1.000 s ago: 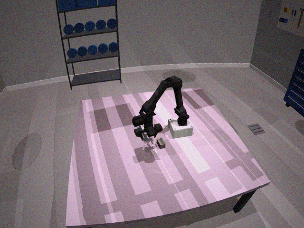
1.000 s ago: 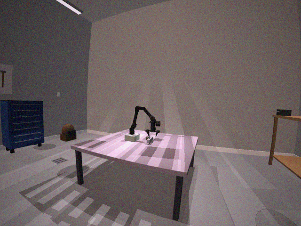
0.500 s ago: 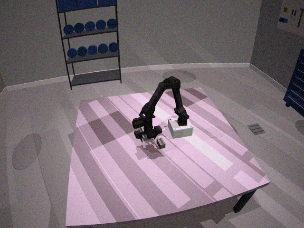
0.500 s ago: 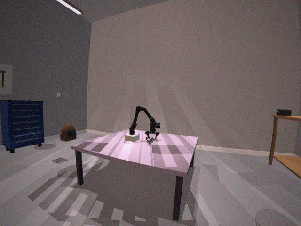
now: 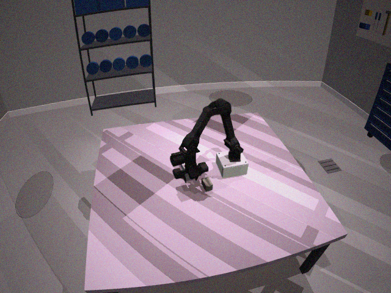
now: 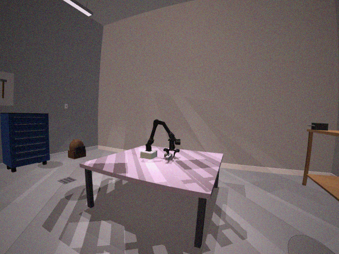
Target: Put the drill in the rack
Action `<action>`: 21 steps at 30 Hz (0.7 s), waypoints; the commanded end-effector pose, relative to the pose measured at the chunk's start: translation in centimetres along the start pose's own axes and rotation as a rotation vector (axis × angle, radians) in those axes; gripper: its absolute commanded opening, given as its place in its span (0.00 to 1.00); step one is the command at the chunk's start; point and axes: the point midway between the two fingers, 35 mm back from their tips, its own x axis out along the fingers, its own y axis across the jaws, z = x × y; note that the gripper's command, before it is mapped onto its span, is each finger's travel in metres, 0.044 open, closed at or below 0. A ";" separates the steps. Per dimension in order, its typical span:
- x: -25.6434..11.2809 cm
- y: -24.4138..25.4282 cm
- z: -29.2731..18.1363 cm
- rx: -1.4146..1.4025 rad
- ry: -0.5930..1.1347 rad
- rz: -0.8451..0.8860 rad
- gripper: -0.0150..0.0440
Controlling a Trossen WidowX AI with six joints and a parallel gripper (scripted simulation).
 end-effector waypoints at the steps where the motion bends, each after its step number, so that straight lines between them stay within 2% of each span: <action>1: 0.0 0.0 0.0 0.000 0.000 0.000 0.56; 7: 0.0 0.0 0.0 0.000 0.000 0.000 0.29; 10: 0.0 0.0 0.0 0.000 0.000 0.000 0.25; 21: 0.0 0.0 0.8 -0.005 0.003 0.001 0.25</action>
